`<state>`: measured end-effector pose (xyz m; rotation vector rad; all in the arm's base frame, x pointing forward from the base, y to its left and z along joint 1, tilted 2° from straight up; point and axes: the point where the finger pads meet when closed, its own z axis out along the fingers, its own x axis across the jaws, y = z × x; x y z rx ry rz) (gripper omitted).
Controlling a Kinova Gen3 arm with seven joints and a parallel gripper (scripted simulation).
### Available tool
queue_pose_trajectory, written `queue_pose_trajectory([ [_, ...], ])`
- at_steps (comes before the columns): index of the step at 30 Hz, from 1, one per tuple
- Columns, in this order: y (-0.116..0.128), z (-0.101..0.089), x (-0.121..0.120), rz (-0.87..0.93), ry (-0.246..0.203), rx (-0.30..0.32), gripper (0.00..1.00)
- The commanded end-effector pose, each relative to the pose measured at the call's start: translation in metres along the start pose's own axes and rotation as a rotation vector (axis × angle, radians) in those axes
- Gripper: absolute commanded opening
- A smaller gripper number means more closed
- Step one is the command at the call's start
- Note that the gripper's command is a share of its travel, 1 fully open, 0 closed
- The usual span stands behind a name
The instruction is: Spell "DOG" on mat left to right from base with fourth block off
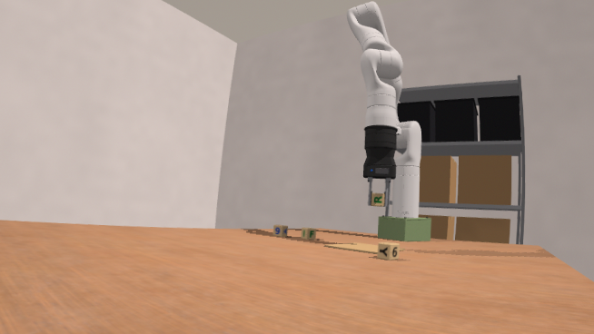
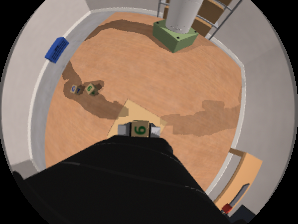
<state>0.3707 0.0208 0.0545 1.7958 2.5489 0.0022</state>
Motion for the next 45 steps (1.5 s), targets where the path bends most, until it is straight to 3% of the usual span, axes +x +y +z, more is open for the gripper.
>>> queue_pose_trajectory([
  [1,0.000,0.000,0.001,0.002,0.000,0.000,0.57],
  [16,-0.012,0.012,0.018,0.492,0.022,0.031,0.57],
  [18,-0.012,0.012,0.018,0.492,0.022,0.031,0.57],
  [31,-0.014,0.025,0.028,1.145,0.021,0.054,0.57],
  [35,-0.013,0.026,0.028,1.251,0.019,0.054,0.57],
  [45,-0.006,0.033,0.020,1.752,0.007,0.041,0.57],
])
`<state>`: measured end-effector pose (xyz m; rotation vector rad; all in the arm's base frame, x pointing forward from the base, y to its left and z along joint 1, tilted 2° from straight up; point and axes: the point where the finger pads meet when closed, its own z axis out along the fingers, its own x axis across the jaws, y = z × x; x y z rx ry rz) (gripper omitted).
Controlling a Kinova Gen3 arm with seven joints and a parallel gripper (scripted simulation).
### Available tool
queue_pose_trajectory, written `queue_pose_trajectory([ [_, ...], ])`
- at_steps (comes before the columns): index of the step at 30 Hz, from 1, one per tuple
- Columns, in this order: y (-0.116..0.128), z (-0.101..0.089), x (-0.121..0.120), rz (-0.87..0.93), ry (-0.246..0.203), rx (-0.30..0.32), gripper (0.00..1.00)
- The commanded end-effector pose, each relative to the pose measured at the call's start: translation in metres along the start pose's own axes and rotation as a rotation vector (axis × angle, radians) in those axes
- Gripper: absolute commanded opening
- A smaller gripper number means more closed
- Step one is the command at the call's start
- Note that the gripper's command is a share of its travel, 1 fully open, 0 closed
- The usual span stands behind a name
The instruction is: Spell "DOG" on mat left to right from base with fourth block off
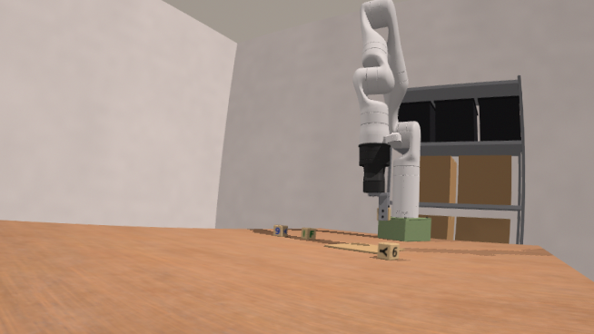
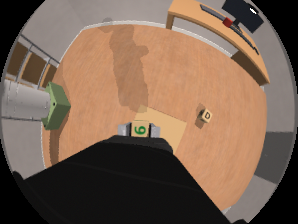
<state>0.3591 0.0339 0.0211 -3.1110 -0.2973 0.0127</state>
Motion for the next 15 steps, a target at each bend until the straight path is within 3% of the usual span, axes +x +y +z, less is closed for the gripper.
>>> queue_pose_trajectory([
  [1,-0.002,0.001,0.001,0.074,0.003,-0.006,0.57],
  [15,0.013,0.003,0.010,0.492,0.031,-0.023,0.57],
])
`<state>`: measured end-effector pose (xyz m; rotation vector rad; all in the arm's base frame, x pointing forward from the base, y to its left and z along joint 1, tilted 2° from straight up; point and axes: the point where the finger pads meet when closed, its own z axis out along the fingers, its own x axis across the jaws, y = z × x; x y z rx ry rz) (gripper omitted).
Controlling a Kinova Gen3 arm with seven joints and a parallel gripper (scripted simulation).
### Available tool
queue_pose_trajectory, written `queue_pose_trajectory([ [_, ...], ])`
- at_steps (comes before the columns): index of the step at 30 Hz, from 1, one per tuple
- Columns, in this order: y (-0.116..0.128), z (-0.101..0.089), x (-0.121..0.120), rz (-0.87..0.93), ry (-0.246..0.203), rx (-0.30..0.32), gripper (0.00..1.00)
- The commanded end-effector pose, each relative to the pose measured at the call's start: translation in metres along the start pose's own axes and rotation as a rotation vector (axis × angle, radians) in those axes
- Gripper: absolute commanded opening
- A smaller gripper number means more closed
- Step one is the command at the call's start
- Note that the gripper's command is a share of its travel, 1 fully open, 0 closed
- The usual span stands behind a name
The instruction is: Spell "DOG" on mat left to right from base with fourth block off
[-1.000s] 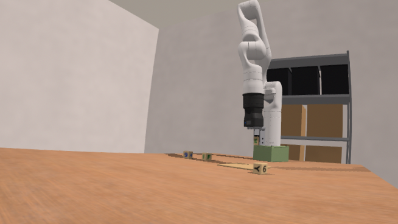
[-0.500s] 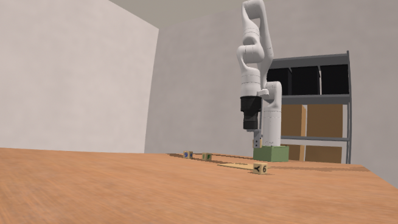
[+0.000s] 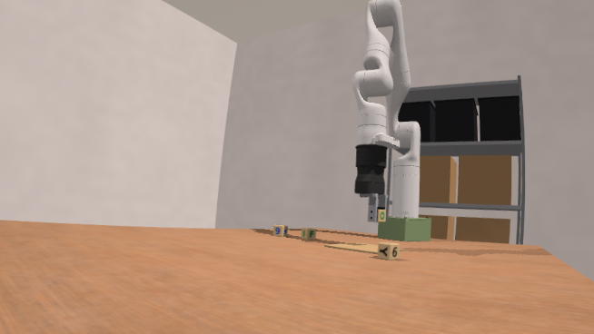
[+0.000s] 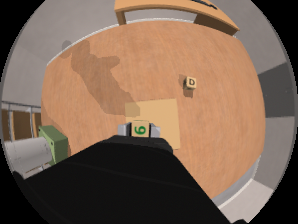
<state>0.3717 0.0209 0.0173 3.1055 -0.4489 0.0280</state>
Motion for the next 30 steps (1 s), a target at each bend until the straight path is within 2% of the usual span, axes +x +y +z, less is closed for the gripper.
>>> queue_pose_trajectory([
  [1,-0.0013,-0.0002,0.0005,0.038,0.005,-0.003,0.57],
  [13,0.0033,0.0001,0.0063,0.174,0.018,-0.007,0.57],
  [30,0.0038,0.0005,0.0068,0.190,0.019,-0.002,0.57],
])
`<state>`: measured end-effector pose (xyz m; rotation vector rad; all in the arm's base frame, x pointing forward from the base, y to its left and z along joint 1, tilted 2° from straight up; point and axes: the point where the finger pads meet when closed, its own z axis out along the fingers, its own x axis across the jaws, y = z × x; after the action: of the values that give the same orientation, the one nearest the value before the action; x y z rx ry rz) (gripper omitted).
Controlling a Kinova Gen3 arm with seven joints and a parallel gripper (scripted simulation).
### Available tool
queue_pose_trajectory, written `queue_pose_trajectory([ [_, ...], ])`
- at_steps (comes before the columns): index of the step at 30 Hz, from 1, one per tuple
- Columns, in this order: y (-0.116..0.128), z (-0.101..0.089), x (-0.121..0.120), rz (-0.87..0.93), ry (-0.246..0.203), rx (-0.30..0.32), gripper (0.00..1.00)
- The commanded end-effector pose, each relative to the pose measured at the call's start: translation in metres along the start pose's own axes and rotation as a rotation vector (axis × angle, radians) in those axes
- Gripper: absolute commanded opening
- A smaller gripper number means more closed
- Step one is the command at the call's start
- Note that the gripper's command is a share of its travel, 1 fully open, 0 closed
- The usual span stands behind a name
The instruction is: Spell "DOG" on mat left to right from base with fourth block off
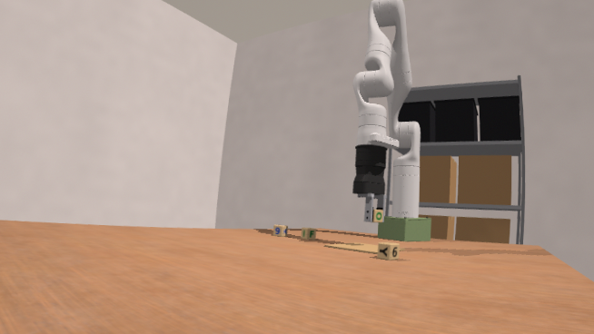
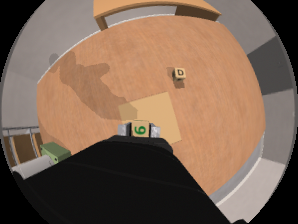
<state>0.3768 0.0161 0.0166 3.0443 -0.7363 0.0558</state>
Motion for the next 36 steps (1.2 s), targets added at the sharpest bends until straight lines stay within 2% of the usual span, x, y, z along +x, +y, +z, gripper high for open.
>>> queue_pose_trajectory([
  [1,0.0005,-0.0002,0.0005,0.002,0.000,0.005,0.57],
  [14,0.0003,0.0015,-0.0008,0.001,-0.006,0.078,0.57],
  [28,0.0008,0.0009,-0.0003,0.002,-0.002,0.269,0.57],
  [30,0.0008,0.0009,-0.0003,0.002,-0.002,0.269,0.57],
  [36,0.0017,0.0031,-0.0019,0.000,-0.007,0.373,0.57],
])
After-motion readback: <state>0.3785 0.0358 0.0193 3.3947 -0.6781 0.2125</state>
